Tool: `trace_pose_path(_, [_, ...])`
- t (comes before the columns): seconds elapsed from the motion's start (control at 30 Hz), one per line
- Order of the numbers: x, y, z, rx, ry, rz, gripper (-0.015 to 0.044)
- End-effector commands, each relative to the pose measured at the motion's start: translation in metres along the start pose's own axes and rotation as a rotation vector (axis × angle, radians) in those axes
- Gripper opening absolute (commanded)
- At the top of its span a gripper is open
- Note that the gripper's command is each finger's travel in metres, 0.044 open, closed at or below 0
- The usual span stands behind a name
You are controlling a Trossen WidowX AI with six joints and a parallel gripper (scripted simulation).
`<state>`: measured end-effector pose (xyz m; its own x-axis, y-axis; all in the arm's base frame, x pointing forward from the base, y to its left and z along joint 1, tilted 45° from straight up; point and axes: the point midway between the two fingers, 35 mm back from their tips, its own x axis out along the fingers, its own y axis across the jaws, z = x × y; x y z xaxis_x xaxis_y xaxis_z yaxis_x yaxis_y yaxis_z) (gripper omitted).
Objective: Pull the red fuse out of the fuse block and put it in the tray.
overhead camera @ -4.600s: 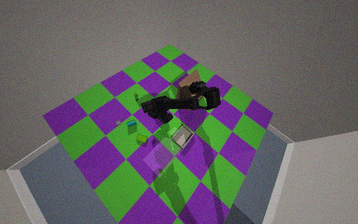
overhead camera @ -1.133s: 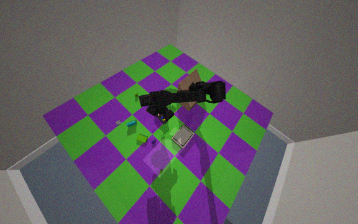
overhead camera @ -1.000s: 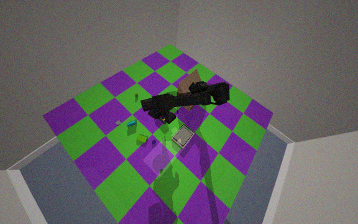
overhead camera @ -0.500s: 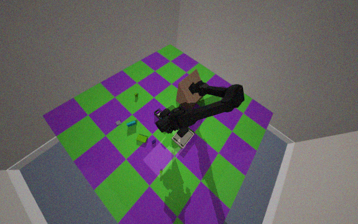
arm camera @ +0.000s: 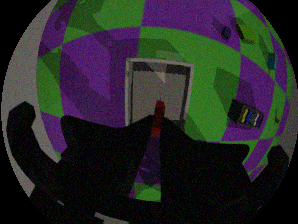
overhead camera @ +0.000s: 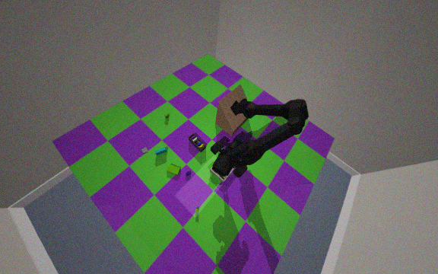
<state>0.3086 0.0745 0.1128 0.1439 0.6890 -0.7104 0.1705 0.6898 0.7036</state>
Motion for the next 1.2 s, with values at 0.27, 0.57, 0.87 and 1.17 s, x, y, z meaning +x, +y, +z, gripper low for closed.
trace_pose_path(0.27, [0.015,0.003,-0.001,0.007,0.001,0.005,0.0000])
trace_pose_path(0.57, [0.029,0.004,-0.001,0.007,0.001,0.006,0.0000])
trace_pose_path(0.87, [0.039,0.004,-0.002,0.007,0.001,0.008,0.0000])
trace_pose_path(1.17, [0.036,0.005,-0.002,0.003,0.003,0.013,0.0236])
